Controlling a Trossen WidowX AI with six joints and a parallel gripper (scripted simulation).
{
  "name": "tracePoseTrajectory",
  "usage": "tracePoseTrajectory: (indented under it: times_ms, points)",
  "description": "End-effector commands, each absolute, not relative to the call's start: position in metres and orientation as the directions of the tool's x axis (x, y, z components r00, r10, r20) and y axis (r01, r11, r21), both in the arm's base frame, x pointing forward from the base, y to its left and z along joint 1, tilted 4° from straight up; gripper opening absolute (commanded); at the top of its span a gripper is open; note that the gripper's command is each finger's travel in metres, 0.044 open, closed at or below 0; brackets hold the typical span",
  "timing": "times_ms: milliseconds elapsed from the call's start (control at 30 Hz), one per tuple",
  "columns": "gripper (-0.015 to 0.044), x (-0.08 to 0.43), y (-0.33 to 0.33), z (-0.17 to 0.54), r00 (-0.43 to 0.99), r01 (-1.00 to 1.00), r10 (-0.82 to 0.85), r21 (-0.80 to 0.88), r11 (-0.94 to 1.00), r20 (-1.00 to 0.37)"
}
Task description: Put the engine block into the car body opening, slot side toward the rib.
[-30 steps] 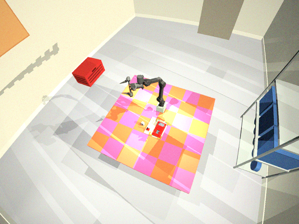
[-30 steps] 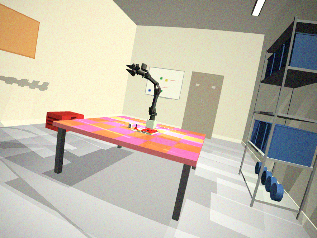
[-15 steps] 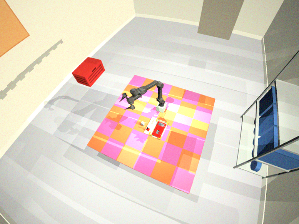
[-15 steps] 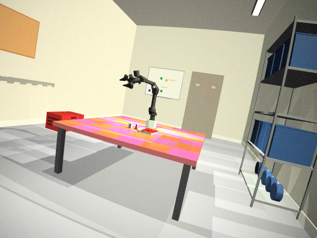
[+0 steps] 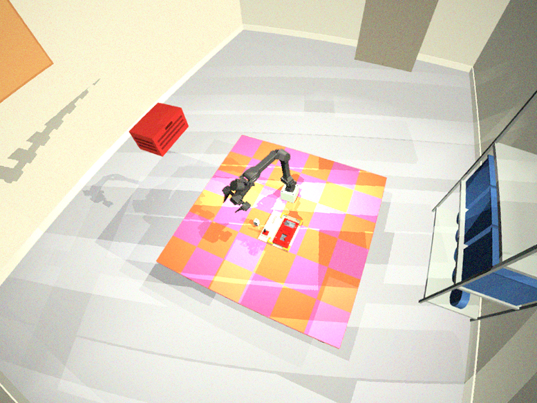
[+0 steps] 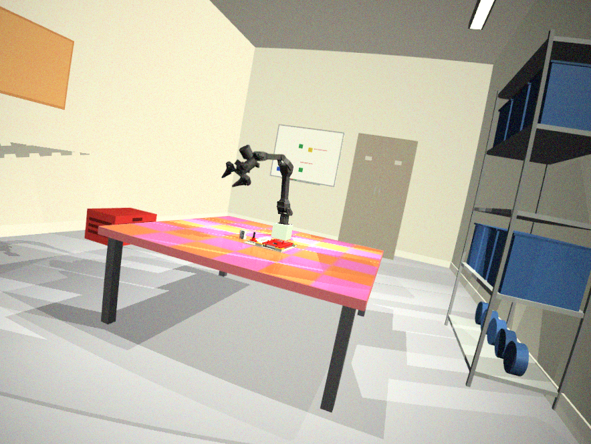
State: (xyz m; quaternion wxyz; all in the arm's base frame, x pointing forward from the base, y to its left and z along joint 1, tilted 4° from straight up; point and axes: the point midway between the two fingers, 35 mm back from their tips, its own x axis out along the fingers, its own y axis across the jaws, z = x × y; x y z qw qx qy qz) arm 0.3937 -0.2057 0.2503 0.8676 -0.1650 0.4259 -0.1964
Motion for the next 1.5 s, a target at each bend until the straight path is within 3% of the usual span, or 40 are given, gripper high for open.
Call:
tracePoseTrajectory:
  times_ms: [0,333,667,1467]
  points:
    - [0.0440,0.388,-0.196,0.208,0.484,0.157,-0.413,-0.388,0.908,-0.771]
    - [0.0440,0.357,-0.168,0.123,0.254,0.109,-0.242,-0.221,0.969,-0.936]
    - [0.0440,0.315,-0.133,0.063,0.001,0.129,-0.071,-0.070,0.989,-0.997]
    - [0.0440,0.317,-0.131,0.006,-0.004,0.130,-0.068,-0.068,0.989,-0.998]
